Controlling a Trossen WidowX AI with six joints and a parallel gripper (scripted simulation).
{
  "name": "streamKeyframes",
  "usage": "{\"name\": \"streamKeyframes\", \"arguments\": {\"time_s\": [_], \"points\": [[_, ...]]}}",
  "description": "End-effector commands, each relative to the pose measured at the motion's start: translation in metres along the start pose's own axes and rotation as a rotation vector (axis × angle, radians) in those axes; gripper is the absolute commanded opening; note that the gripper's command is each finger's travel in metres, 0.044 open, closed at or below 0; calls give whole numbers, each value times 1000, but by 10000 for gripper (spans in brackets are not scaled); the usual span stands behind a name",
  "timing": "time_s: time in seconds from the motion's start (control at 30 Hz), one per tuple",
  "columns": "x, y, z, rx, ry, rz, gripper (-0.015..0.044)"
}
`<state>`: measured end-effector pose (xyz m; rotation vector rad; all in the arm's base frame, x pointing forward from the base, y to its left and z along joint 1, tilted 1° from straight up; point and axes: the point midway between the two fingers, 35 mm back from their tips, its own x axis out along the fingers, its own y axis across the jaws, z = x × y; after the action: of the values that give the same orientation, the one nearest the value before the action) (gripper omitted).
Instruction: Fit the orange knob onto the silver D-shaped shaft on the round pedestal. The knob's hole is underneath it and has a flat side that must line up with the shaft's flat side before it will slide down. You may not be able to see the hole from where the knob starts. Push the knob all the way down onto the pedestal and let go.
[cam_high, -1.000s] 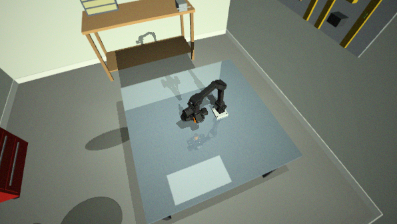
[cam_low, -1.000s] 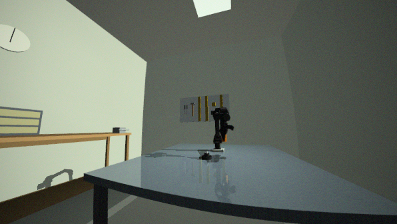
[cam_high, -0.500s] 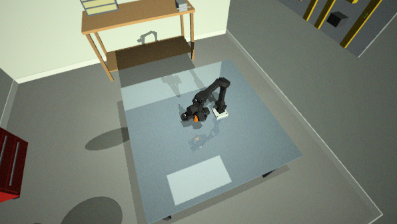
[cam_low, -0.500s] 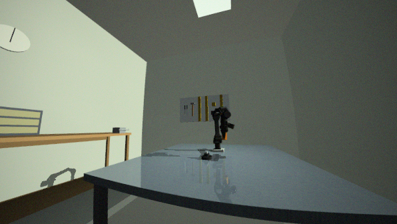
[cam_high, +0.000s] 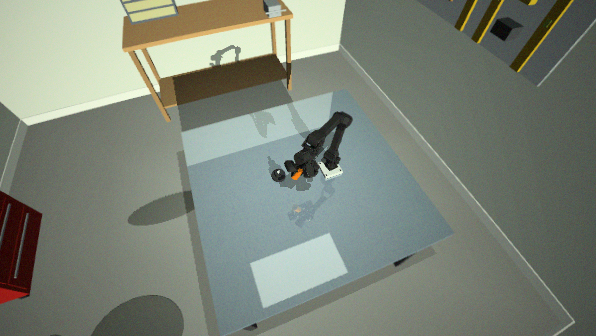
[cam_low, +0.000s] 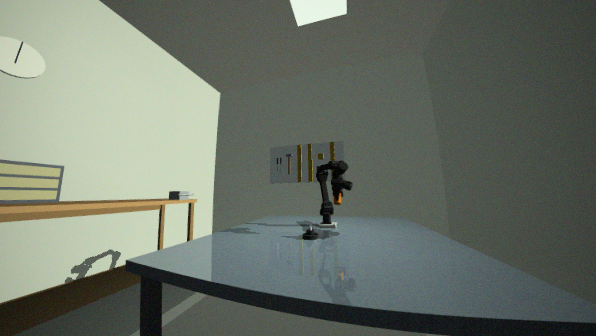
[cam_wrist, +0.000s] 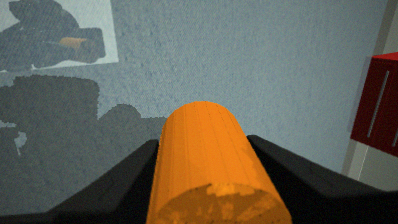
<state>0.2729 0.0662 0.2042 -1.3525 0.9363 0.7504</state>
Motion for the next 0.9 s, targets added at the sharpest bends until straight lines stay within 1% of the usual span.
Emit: {"name": "streamKeyframes", "arguments": {"time_s": [0.0, 0.5, 0.87], "points": [[-12, -2, 1, 7, 0, -111, 0], [-49, -4, 6, 12, -2, -471, 0], [-51, -3, 6, 13, -2, -509, 0]]}}
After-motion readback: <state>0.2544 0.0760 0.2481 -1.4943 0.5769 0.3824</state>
